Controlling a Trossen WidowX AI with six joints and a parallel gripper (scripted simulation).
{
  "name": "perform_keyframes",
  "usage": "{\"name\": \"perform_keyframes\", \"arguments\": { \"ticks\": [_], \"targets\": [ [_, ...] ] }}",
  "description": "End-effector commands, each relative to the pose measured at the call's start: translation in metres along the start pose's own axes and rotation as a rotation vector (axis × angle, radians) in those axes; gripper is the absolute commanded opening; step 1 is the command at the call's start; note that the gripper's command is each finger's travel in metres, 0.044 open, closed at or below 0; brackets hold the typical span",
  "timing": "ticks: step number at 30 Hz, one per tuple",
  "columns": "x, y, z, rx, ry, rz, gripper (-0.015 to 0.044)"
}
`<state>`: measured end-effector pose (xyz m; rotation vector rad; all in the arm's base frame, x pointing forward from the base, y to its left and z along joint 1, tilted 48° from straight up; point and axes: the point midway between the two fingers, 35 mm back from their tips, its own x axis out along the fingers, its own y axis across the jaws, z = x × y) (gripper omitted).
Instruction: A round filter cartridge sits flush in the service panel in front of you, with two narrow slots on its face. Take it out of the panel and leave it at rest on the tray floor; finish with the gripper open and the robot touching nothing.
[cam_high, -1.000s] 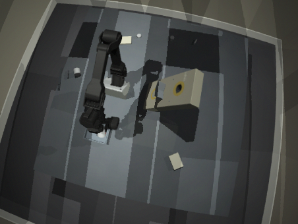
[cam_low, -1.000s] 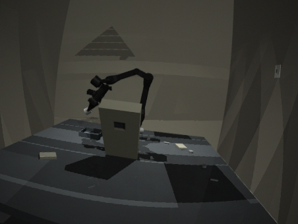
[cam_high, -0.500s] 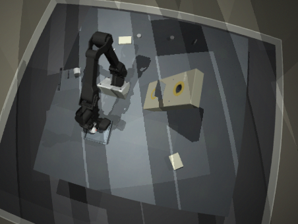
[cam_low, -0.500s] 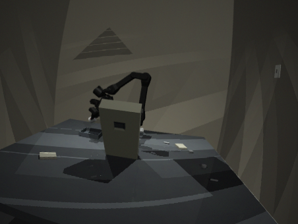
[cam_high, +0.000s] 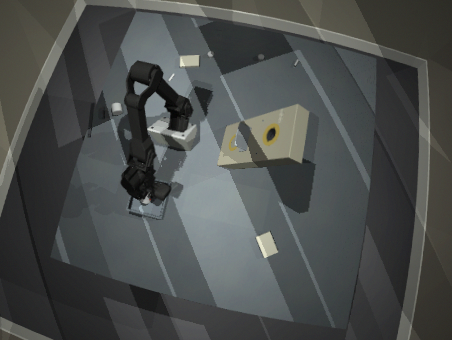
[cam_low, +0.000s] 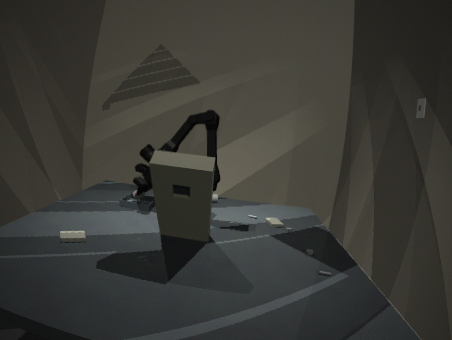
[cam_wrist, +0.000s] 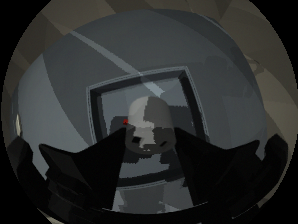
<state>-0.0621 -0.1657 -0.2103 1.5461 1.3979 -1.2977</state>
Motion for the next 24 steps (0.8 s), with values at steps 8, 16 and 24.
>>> {"name": "perform_keyframes", "arguments": {
  "ticks": [8,16,24],
  "targets": [
    [0.005,0.0,-0.006,-0.001,0.006,0.0,0.0131],
    [0.005,0.0,-0.006,-0.001,0.006,0.0,0.0341],
    [-0.004,0.0,0.001,-0.001,0.006,0.0,0.044]
  ]
}}
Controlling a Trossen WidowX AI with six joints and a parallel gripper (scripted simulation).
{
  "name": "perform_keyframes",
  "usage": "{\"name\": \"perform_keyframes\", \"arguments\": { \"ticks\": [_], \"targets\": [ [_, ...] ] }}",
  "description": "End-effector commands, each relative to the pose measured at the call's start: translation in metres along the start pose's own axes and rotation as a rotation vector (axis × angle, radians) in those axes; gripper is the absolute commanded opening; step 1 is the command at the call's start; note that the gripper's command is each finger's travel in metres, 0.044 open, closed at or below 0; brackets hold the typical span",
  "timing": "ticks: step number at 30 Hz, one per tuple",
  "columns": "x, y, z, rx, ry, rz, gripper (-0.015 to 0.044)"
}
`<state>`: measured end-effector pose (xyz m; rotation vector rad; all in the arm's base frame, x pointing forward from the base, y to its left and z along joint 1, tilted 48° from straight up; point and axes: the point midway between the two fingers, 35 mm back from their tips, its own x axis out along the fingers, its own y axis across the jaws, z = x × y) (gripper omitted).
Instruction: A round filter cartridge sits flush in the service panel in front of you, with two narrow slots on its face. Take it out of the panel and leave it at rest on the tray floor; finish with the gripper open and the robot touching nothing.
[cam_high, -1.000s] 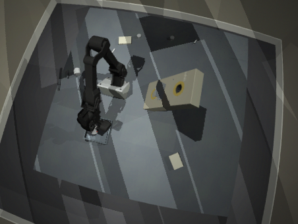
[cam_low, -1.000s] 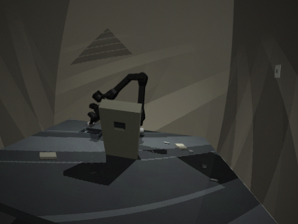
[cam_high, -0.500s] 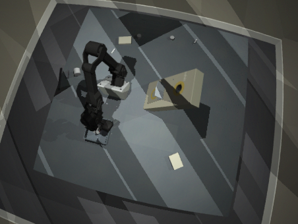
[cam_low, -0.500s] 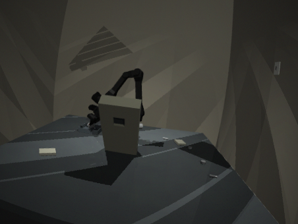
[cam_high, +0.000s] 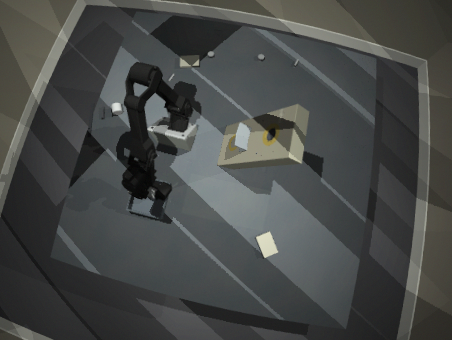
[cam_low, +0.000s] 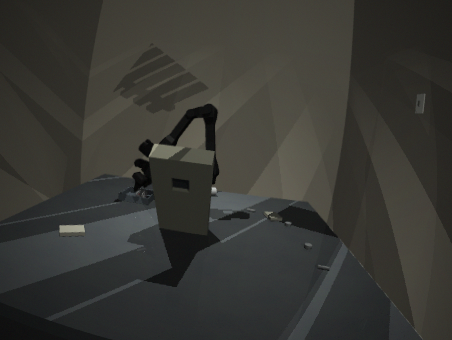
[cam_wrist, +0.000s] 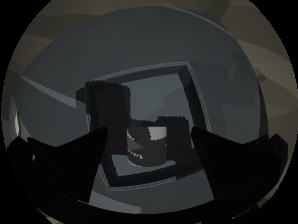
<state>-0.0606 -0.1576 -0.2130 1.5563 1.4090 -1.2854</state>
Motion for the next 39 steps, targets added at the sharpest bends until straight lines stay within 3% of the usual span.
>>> {"name": "perform_keyframes", "arguments": {
  "ticks": [1,5,8,39],
  "targets": [
    [-0.02,0.0,0.016,0.002,-0.008,0.001,0.044],
    [-0.061,0.0,0.035,0.002,-0.007,0.001,0.044],
    [-0.047,0.0,0.029,-0.004,-0.005,-0.004,0.044],
    [-0.047,0.0,0.029,-0.004,-0.005,-0.004,0.044]
  ]
}}
